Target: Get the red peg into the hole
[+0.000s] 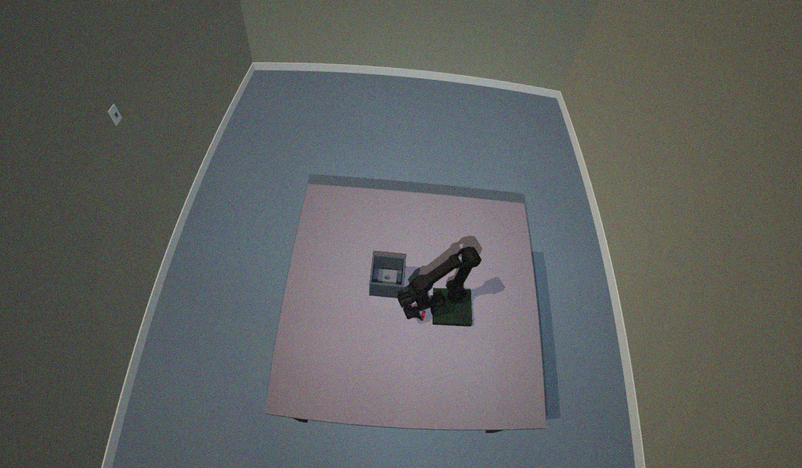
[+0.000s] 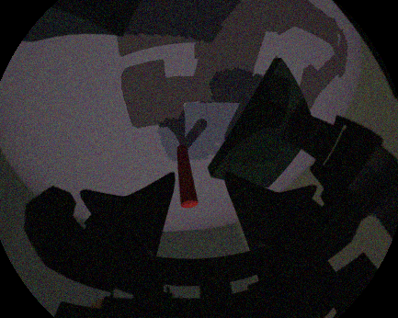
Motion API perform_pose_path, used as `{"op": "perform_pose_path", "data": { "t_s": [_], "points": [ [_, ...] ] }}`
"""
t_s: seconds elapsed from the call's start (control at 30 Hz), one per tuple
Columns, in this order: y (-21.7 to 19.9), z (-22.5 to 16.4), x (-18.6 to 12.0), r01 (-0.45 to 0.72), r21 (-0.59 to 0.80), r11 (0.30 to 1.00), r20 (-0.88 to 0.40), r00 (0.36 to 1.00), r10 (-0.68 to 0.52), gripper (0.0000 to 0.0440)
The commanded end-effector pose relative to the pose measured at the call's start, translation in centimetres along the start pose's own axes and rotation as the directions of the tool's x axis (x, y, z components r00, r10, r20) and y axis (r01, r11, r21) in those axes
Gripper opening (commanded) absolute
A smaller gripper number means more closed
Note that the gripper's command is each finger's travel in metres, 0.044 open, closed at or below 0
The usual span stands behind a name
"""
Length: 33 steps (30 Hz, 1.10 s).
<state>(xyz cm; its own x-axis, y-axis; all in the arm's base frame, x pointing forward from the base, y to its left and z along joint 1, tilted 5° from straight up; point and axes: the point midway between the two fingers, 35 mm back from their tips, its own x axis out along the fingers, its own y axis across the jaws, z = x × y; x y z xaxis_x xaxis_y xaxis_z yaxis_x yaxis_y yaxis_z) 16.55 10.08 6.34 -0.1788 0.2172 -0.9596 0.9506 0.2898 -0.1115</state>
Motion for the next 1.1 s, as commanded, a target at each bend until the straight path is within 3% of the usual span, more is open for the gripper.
{"op": "perform_pose_path", "data": {
  "t_s": [0.0, 0.23, 0.7, 1.07],
  "points": [
    [0.0, 0.2, 0.7, 0.017, -0.009, 1.0, -0.002, 1.0, -0.017, 0.0206],
    [0.3, 0.1, 1.0, 0.02, -0.043, 0.999, -0.012, 1.0, -0.021, 0.0036],
    [1.4, -0.6, -1.1, -0.15, -0.085, 0.985, -0.086, 0.986, 0.143, 0.0032],
    [1.8, -1.4, -4.7, -0.279, -0.143, 0.949, -0.123, 0.957, 0.263, 0.001]
  ]
}}
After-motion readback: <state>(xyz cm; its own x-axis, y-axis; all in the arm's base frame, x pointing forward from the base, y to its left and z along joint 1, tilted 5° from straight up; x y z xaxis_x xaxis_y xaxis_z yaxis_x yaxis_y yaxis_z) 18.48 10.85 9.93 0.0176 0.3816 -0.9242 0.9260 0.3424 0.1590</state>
